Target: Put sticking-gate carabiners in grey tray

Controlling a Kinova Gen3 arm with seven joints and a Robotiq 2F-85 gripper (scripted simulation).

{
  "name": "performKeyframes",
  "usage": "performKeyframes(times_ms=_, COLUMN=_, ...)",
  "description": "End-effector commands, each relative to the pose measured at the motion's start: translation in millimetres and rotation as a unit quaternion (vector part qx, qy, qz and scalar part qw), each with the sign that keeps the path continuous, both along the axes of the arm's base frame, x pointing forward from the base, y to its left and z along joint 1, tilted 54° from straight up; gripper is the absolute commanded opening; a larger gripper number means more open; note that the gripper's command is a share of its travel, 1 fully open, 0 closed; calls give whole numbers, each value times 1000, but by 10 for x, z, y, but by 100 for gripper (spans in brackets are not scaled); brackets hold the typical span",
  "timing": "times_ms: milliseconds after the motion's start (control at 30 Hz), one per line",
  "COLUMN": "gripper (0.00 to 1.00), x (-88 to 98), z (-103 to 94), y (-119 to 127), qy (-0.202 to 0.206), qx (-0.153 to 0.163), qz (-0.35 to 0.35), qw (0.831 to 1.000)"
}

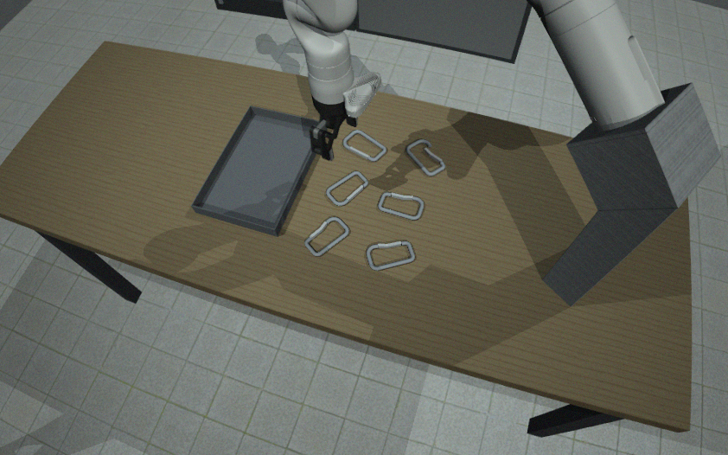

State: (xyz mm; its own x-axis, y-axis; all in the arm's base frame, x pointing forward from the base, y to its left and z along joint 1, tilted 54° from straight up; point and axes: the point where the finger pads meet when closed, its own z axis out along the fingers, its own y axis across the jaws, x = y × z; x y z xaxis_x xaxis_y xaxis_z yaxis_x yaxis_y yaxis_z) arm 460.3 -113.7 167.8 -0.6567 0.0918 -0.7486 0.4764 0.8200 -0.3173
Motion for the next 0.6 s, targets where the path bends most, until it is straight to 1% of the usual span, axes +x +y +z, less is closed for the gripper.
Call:
performKeyframes(times_ms=0, gripper=100, x=-328, z=219, y=280, qy=1, qx=-2, qz=-3, qw=1000)
performKeyframes(times_ms=500, gripper=100, x=-328, z=219, y=280, qy=1, qx=-2, qz=-3, qw=1000)
performKeyframes(times_ms=533, gripper=100, x=-647, z=427, y=526, qy=3, qx=-7, qz=-11, qw=1000)
performKeyframes(times_ms=567, gripper=100, x=-647, z=427, y=526, qy=3, qx=-7, qz=-11, qw=1000)
